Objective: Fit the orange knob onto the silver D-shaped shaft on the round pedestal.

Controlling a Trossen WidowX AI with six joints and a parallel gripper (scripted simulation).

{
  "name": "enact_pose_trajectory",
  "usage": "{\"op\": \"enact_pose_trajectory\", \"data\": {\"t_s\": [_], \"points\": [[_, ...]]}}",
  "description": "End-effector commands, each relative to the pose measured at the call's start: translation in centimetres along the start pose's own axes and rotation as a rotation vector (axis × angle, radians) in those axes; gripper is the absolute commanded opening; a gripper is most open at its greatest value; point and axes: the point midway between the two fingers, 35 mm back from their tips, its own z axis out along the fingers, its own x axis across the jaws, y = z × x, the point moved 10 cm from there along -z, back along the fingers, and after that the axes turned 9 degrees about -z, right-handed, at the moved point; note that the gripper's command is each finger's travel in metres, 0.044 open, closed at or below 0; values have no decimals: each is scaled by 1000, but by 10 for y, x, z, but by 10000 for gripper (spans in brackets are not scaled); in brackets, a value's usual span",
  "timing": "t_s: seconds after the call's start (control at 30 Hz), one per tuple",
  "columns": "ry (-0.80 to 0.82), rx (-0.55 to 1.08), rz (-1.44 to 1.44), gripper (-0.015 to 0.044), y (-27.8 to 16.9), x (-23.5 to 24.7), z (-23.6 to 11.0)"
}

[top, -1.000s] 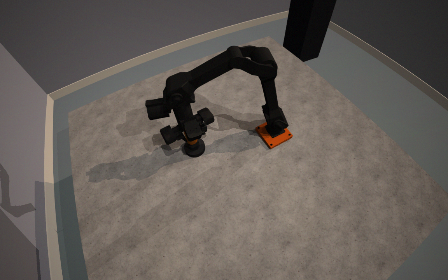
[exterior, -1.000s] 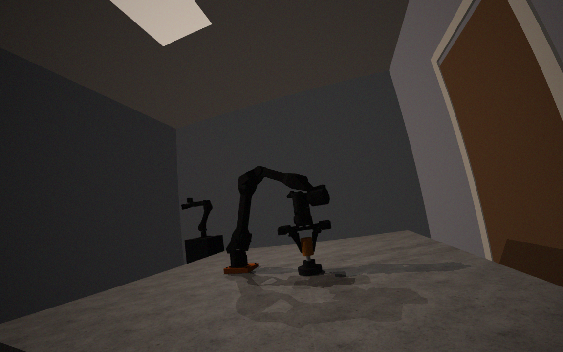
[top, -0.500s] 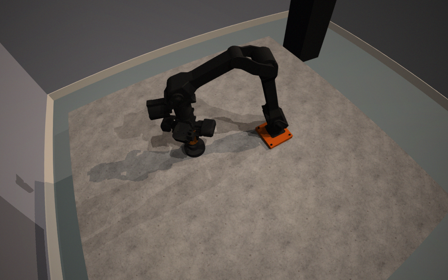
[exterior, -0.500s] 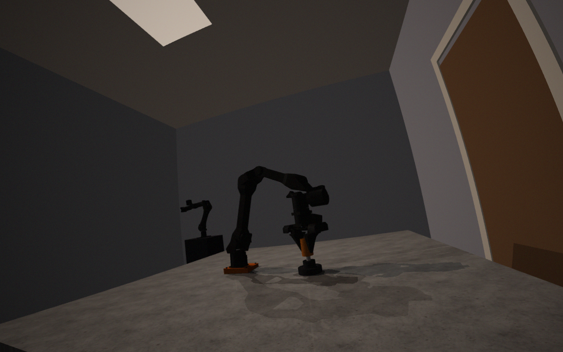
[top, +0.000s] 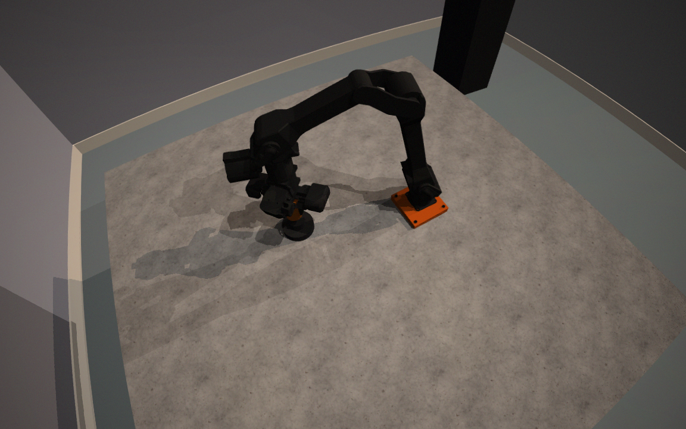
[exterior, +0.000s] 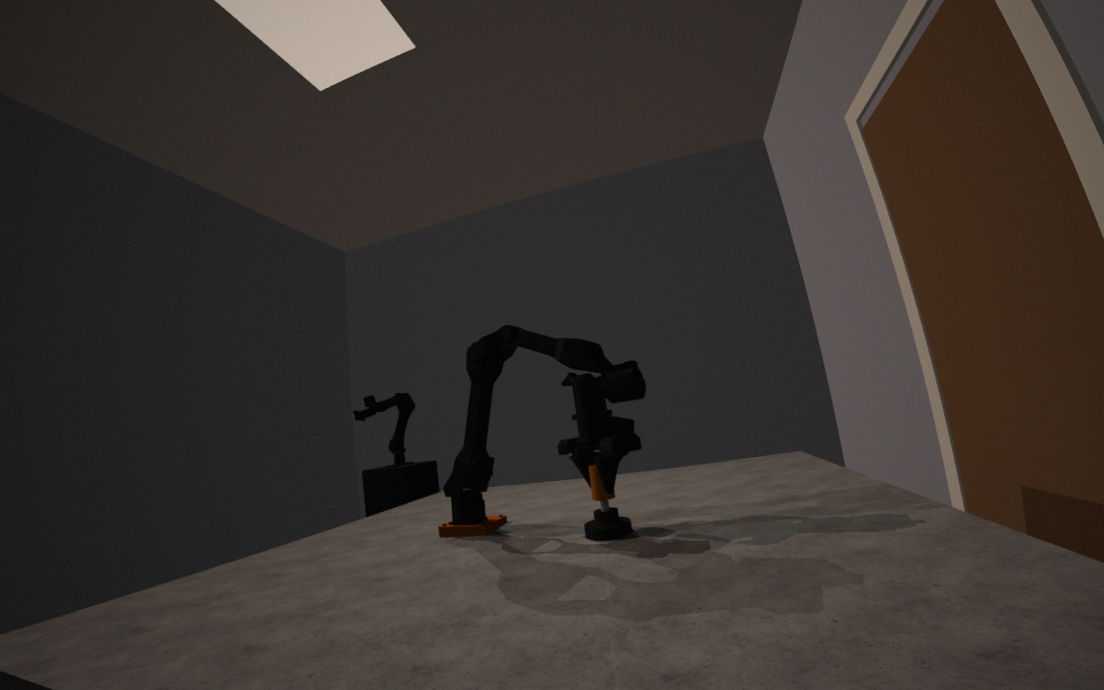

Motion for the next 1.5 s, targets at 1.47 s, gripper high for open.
{"op": "enact_pose_trajectory", "data": {"t_s": [1.47], "points": [[-3,0,57,0,1,-1,2]]}}
